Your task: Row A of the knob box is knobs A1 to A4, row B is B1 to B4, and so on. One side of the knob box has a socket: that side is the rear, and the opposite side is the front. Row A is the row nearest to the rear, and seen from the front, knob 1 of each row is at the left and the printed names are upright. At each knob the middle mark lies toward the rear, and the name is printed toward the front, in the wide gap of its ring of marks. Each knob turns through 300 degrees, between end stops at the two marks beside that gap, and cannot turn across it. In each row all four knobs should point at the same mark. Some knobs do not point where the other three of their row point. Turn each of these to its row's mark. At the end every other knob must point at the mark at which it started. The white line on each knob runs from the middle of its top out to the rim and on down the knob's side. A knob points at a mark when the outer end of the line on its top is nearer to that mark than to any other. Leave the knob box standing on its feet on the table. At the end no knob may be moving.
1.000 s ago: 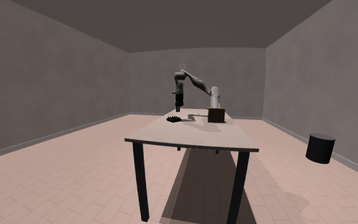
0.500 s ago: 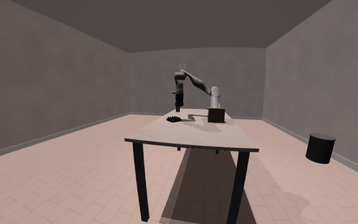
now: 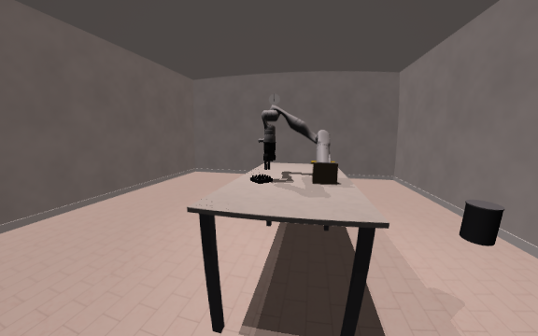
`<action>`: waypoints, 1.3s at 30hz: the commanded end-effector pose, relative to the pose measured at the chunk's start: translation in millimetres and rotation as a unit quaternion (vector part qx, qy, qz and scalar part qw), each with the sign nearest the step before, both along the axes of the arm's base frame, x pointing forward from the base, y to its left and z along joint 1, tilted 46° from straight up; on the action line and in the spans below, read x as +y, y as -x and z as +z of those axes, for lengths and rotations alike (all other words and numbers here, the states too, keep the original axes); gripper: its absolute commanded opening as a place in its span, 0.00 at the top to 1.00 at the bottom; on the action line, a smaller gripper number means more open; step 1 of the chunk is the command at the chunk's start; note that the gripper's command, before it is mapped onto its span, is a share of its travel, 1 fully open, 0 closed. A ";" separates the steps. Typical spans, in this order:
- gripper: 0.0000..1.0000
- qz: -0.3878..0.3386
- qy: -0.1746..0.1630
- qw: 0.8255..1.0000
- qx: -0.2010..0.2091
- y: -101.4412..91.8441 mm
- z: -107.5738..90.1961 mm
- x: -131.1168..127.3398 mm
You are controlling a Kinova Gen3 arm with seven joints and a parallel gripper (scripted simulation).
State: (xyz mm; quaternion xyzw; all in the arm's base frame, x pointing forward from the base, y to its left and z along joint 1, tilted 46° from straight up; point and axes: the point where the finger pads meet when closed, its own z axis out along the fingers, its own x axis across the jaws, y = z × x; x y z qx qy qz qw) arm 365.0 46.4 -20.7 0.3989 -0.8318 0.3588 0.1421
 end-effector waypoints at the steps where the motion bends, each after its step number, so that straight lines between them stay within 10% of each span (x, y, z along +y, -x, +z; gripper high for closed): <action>1: 0.54 0.000 0.000 1.000 0.001 0.7 -2.5 -2.7; 39: 0.54 0.000 0.000 1.000 0.001 0.0 -22.9 -23.2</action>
